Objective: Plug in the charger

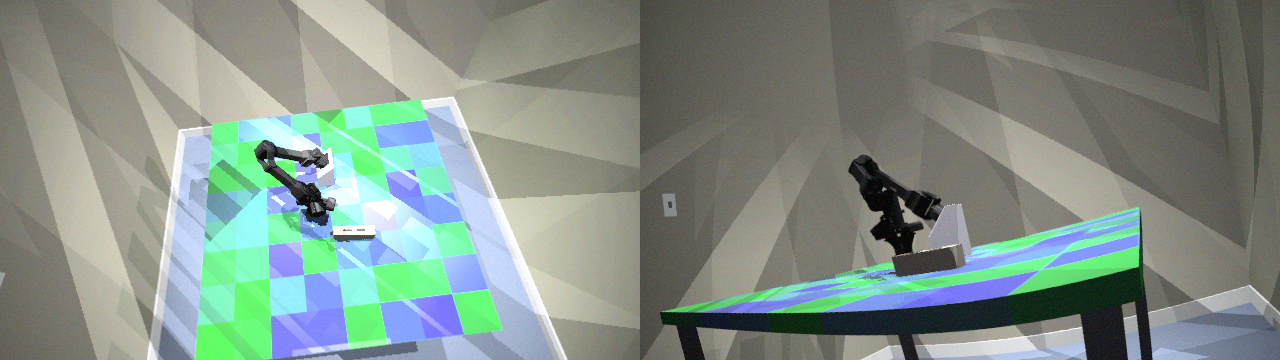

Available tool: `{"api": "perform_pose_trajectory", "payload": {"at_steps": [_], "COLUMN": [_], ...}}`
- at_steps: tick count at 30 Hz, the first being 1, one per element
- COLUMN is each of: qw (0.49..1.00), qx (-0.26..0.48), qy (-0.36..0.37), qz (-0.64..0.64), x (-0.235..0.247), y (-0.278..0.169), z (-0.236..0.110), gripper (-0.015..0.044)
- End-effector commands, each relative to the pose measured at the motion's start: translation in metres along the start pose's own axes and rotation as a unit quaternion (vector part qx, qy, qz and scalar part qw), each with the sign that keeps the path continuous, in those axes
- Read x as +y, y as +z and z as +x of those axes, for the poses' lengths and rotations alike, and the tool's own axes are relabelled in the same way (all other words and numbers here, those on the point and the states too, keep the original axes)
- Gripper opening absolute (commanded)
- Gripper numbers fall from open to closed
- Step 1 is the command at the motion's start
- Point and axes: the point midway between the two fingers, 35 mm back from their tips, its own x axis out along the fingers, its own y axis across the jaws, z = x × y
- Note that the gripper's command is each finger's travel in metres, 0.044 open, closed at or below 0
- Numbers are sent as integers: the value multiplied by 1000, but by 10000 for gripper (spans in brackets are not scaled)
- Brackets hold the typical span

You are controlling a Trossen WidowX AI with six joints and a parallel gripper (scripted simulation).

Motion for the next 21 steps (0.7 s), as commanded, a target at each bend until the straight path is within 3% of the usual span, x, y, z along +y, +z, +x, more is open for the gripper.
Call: {"api": "perform_pose_trajectory", "payload": {"at_steps": [1,21], "qw": [1000,1000], "qx": [1,1], "qy": [1,2], "qz": [2,-12], "x": [1,23], "y": [-2,1], "z": [-14,-23], "gripper": [0,0]}}
